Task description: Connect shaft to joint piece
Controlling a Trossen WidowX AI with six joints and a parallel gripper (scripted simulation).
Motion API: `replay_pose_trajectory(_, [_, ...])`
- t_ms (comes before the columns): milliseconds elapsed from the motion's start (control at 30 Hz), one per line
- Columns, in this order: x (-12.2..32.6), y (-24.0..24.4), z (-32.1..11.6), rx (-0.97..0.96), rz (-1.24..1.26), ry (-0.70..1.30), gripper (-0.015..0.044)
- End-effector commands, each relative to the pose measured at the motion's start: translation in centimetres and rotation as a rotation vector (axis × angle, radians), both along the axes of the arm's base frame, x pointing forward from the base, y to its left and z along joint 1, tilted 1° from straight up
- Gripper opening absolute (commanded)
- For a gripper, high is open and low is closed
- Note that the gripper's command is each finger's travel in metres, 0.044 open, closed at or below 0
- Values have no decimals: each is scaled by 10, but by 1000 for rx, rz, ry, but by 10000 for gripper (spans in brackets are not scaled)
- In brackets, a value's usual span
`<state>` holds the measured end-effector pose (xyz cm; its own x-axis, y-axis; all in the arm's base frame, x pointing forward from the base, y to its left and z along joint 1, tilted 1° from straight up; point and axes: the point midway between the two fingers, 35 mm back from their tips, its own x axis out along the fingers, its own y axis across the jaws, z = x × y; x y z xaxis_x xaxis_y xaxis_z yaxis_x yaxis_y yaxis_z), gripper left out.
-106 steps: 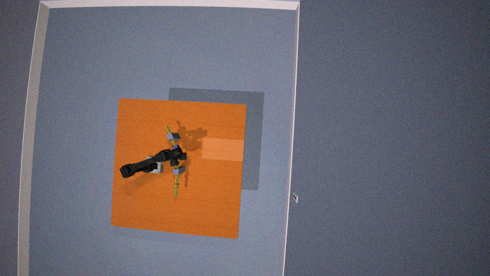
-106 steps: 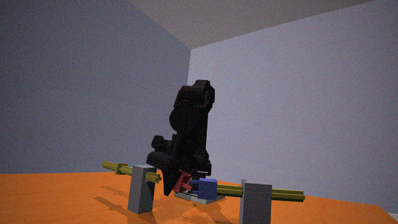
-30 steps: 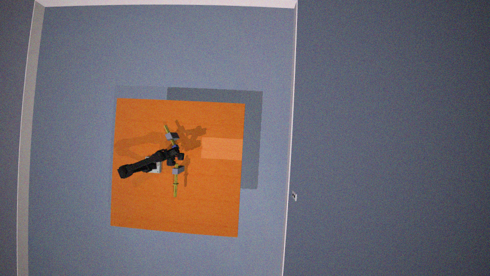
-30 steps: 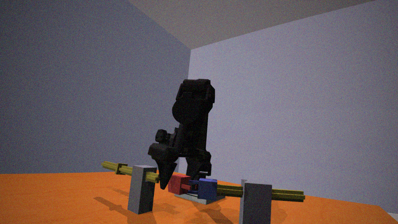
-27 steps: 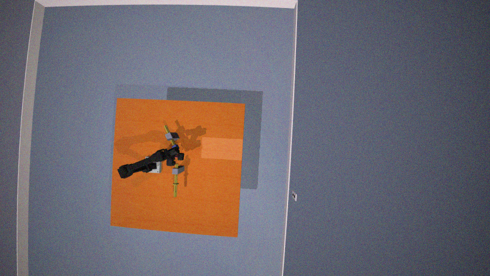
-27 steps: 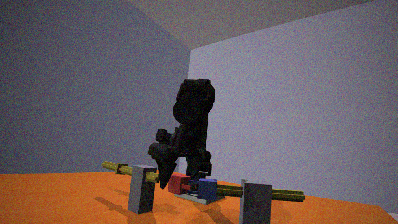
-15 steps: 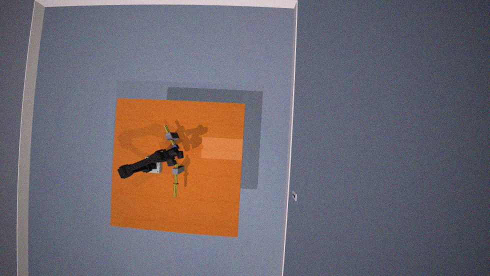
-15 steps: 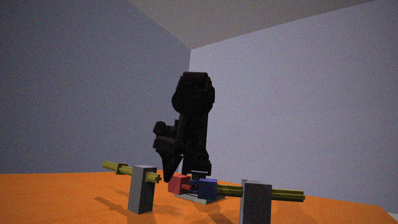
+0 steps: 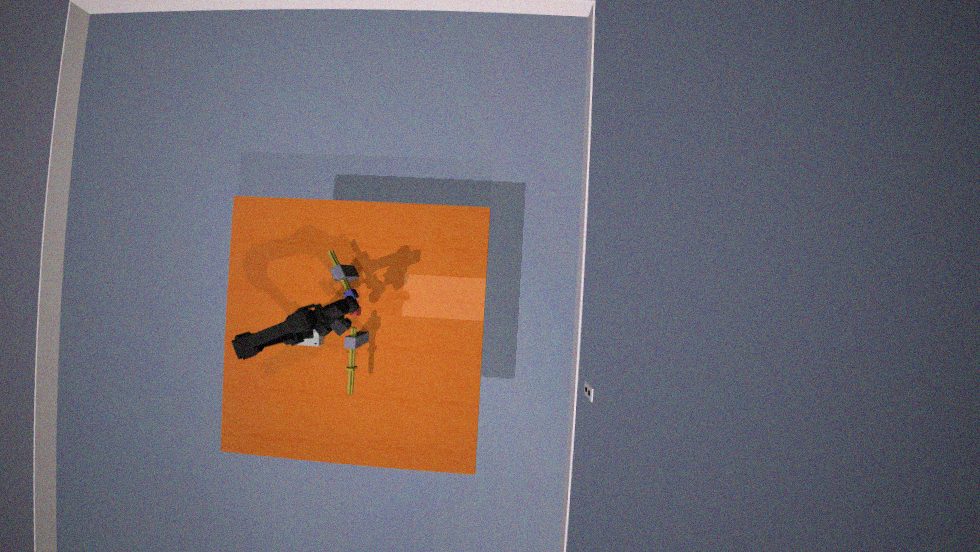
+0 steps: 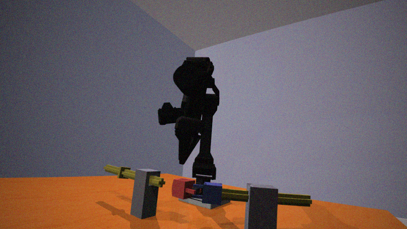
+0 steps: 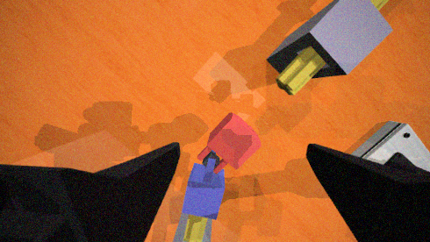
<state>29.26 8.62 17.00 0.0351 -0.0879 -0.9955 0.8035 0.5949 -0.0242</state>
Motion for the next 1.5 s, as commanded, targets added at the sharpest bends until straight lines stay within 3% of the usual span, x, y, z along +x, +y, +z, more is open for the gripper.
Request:
replay_pose_trajectory(0, [-2, -2, 15, 18, 115, -8, 440])
replay_pose_trajectory(433, [-10, -7, 59, 48, 553, -28, 440])
replay_pose_trajectory(633, [-10, -7, 61, 49, 576, -30, 440])
replay_pose_trajectory(1467, [-11, -52, 27, 326, -76, 41, 440])
